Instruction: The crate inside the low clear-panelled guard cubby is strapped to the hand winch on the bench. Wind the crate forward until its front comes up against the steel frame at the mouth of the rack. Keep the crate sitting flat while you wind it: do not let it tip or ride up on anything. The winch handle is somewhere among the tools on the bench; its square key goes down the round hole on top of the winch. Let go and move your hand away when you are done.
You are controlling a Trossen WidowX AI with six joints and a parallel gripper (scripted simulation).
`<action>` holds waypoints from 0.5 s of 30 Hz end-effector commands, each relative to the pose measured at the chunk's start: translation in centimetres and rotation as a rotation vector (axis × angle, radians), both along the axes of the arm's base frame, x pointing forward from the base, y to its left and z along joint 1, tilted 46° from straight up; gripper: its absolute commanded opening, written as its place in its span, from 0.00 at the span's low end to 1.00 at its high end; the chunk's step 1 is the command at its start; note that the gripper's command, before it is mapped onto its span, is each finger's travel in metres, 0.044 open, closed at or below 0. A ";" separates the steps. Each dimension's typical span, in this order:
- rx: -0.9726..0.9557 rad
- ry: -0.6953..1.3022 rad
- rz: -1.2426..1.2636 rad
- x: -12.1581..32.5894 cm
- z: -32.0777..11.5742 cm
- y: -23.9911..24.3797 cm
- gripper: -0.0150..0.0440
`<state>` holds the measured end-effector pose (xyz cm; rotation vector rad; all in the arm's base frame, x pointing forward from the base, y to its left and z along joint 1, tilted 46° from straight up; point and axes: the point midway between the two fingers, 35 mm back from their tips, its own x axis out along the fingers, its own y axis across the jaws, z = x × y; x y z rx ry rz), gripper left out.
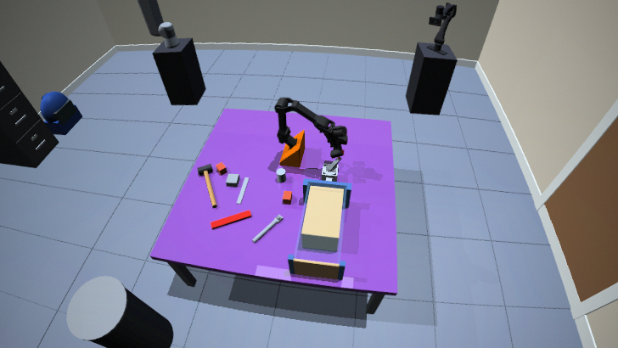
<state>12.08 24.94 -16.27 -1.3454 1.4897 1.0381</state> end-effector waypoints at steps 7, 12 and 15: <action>-0.038 0.015 -0.002 -1.2 1.5 -2.2 0.25; -0.038 0.015 -0.002 -1.3 2.0 -2.8 0.25; -0.039 0.015 -0.002 -1.4 2.4 -3.1 0.25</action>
